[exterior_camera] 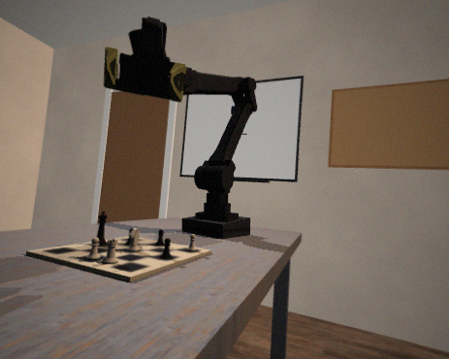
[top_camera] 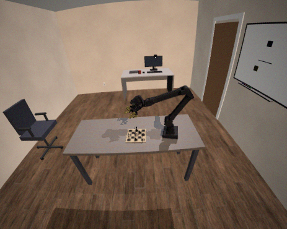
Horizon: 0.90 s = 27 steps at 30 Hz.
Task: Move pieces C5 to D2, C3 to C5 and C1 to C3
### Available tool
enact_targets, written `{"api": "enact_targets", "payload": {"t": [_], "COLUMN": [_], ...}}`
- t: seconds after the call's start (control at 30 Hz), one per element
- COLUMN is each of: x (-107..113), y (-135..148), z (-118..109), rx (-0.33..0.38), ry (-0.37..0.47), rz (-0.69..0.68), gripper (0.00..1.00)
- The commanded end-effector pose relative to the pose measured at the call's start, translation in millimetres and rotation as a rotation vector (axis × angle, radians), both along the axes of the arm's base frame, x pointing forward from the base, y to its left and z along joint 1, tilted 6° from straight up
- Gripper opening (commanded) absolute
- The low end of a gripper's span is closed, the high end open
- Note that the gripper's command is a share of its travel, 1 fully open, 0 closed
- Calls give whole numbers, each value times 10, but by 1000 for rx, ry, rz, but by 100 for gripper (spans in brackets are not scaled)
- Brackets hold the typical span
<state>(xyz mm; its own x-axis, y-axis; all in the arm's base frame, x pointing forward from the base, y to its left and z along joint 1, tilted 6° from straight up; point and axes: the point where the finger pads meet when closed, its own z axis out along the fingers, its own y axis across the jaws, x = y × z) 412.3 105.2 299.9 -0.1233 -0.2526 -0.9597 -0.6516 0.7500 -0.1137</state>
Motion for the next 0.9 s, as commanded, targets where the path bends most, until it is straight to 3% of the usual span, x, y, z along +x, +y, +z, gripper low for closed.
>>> {"api": "enact_targets", "payload": {"t": [0.0, 0.03, 0.07, 0.1, 0.13, 0.17, 0.2, 0.23, 0.27, 0.3, 0.33, 0.37, 0.4, 0.43, 0.47, 0.5, 0.57, 0.63, 0.73, 0.87], "x": [105, 106, 86, 86, 86, 42, 42, -23, -23, -108, -108, -207, -207, -317, -317, -430, -430, -648, -826, -985], "y": [42, 31, 17, 17, 17, -3, -3, -29, -29, -61, -61, -98, -98, -140, -140, -184, -184, -276, -356, -433], "z": [208, 31, -151, -151, -151, -333, -333, -509, -509, -673, -673, -820, -820, -947, -947, -1052, -1052, -1199, -1278, -1321], "rx": [85, 121, 119, 139, 139, 151, 151, 156, 157, 153, 155, 146, 146, 132, 132, 113, 113, 67, 22, -25], "ry": [107, 252, 323, 375, 375, 495, 495, 609, 610, 715, 719, 817, 818, 906, 906, 983, 983, 1101, 1176, 1231], "rz": [-36, -104, -147, -171, -171, -243, -243, -318, -319, -395, -398, -477, -478, -558, -558, -635, -635, -775, -885, -982], "gripper": [100, 100, 100, 100, 100, 100, 100, 100, 100, 100, 100, 100, 100, 100, 100, 100, 100, 100, 100, 100]}}
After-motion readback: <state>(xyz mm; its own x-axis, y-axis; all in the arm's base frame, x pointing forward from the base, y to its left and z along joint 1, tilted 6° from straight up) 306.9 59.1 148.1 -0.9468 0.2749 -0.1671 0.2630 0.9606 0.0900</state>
